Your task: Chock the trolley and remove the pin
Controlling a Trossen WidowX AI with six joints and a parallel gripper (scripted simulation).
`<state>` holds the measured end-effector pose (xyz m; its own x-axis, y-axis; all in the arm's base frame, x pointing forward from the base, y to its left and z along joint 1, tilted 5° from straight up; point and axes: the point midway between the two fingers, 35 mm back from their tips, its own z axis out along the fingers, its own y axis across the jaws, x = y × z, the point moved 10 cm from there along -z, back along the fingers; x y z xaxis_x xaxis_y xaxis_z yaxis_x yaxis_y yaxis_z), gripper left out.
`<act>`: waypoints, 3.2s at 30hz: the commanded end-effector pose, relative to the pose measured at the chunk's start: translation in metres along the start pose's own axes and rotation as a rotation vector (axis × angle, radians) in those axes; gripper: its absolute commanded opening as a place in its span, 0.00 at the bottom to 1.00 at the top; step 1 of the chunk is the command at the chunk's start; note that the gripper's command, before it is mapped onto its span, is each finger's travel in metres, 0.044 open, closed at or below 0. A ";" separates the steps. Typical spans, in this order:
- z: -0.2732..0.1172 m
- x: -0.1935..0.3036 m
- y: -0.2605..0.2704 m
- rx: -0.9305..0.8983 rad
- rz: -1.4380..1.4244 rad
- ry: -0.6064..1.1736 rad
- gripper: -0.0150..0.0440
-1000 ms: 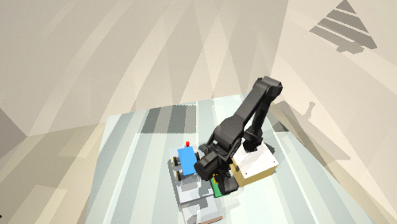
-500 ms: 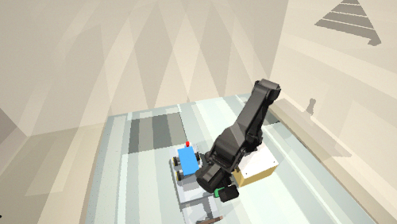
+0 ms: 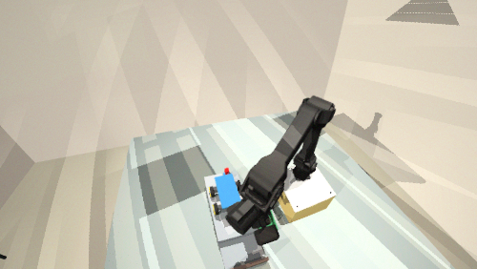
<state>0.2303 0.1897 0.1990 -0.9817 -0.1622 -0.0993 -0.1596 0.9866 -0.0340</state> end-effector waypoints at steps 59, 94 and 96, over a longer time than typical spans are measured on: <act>0.065 0.000 -0.029 0.011 -0.004 0.004 0.25; 0.043 0.001 -0.034 0.011 -0.004 0.004 0.58; 0.038 0.002 -0.034 0.011 -0.004 0.004 0.58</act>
<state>0.2395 0.1556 0.1496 -0.9821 -0.1700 -0.0817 -0.1667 0.9850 -0.0454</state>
